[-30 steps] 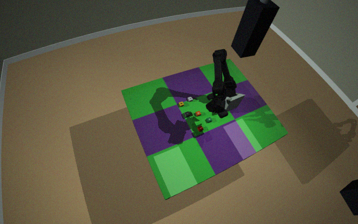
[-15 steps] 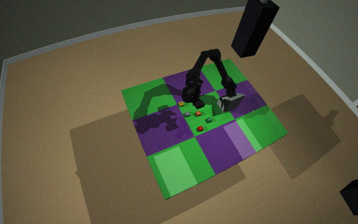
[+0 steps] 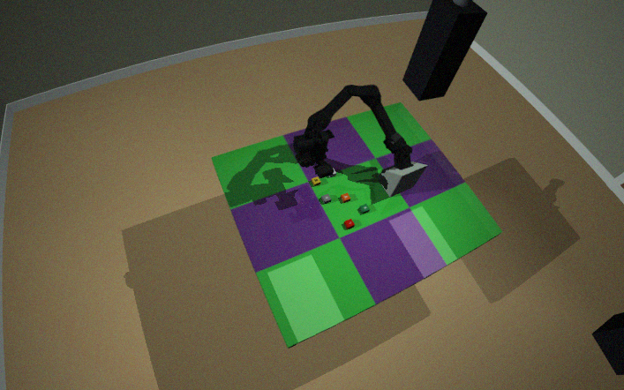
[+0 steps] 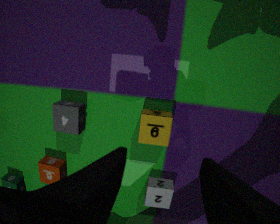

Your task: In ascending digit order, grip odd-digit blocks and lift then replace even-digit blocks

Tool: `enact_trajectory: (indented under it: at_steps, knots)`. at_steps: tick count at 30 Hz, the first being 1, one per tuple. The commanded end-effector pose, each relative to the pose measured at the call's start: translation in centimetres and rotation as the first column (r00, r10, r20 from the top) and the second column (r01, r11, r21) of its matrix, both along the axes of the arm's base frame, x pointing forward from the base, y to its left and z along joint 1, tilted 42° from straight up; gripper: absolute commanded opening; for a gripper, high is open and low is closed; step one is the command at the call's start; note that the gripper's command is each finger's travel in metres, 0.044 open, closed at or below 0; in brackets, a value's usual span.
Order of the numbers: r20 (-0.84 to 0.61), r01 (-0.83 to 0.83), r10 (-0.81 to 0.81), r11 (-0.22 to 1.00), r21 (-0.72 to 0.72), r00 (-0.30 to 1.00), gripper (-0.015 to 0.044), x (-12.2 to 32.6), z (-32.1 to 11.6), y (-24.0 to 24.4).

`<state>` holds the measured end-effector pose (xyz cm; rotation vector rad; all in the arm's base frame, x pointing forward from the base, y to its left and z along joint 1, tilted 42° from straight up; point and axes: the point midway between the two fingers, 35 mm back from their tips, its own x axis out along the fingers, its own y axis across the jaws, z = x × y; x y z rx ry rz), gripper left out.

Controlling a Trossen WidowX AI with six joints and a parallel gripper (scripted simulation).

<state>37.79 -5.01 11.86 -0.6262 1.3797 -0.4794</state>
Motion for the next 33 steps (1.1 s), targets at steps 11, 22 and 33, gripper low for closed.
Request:
enact_trajectory:
  at_steps: [11, 22, 33]
  knots:
    - [-0.033, 0.017, -0.017, 1.000, -0.015, 0.999, 0.0400, -0.2, -4.5, -4.5]
    - [-0.033, 0.017, -0.017, 1.000, -0.016, 0.999, 0.0400, 0.0, -5.8, -5.7]
    - [-0.033, 0.017, -0.017, 1.000, -0.016, 0.999, 0.0348, 0.1, -6.6, -6.4]
